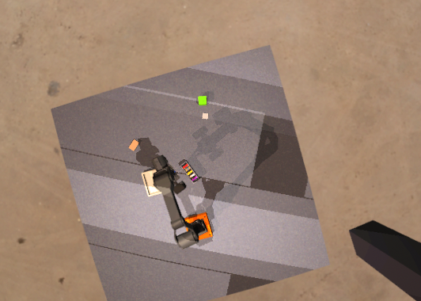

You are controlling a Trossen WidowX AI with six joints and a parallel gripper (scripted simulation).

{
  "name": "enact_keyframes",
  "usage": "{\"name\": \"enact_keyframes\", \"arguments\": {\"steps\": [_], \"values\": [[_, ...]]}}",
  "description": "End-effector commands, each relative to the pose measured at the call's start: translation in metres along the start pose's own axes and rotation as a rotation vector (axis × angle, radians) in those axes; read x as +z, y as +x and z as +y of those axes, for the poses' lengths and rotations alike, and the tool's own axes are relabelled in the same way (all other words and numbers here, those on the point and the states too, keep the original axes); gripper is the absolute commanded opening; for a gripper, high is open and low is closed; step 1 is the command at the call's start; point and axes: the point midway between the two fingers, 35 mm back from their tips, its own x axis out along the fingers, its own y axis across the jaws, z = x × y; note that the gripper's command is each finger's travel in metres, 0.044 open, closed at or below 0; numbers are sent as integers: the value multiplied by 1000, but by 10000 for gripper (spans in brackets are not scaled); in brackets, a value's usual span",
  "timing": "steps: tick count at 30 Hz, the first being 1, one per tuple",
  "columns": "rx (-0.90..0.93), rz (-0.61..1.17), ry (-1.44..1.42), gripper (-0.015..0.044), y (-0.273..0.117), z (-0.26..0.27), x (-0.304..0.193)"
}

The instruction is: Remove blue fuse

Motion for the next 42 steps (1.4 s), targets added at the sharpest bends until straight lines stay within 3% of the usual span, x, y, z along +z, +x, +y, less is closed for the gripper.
{"name": "enact_keyframes", "arguments": {"steps": [1,21,42], "values": [[3,1,3,0,1,-7,20],[0,-10,4,0,-1,-20,127],[0,-10,4,0,28,-21,128]]}}
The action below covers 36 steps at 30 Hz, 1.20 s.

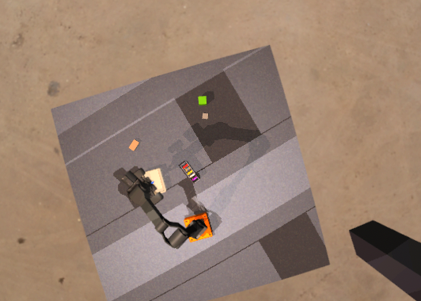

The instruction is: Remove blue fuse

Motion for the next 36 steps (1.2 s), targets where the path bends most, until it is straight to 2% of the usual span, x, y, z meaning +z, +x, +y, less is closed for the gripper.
{"name": "enact_keyframes", "arguments": {"steps": [1,12,25,28,36], "values": [[10,6,4,0,10,2,-1],[10,6,4,0,20,3,-1],[5,1,1,330,14,1,0],[10,5,4,330,-17,2,-1],[10,5,4,330,-20,2,-1]]}}
